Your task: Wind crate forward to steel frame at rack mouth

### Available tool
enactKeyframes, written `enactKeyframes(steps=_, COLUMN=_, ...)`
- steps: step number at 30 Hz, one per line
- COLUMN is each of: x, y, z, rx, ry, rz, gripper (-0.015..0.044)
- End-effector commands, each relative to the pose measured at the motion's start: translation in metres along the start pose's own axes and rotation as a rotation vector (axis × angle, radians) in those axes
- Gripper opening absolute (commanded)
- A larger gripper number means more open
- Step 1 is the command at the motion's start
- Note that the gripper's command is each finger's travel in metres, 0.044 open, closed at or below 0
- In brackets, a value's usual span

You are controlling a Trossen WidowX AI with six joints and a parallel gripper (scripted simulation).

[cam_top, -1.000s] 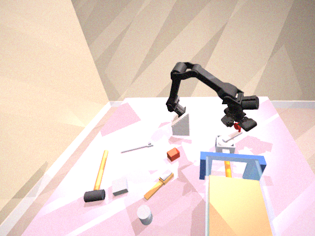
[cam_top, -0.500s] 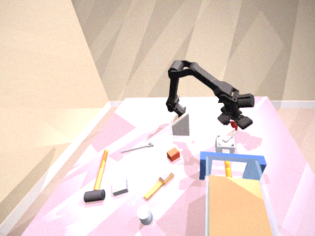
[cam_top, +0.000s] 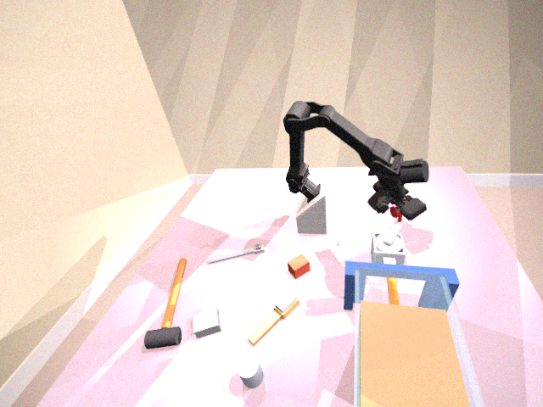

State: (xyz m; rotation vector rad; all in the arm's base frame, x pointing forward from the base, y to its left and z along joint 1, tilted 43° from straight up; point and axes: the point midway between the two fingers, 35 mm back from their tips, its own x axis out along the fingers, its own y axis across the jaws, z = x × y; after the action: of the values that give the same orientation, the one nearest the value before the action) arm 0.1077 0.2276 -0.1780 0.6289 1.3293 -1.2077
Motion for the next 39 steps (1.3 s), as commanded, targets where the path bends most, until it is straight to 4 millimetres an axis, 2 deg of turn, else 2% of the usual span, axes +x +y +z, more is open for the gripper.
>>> enactKeyframes(steps=1, x=-0.001, y=-0.011, z=0.011, rx=0.006, ry=-0.021, rz=-0.016, gripper=0.0000)
enactKeyframes(steps=29, x=-0.017, y=-0.033, z=0.043, rx=0.007, ry=-0.024, rz=-0.018, gripper=0.0000)
enactKeyframes(steps=35, x=-0.027, y=-0.038, z=0.064, rx=0.007, ry=-0.026, rz=-0.019, gripper=0.0000)
enactKeyframes(steps=39, x=-0.029, y=-0.038, z=0.070, rx=0.007, ry=-0.027, rz=-0.019, gripper=0.0000)
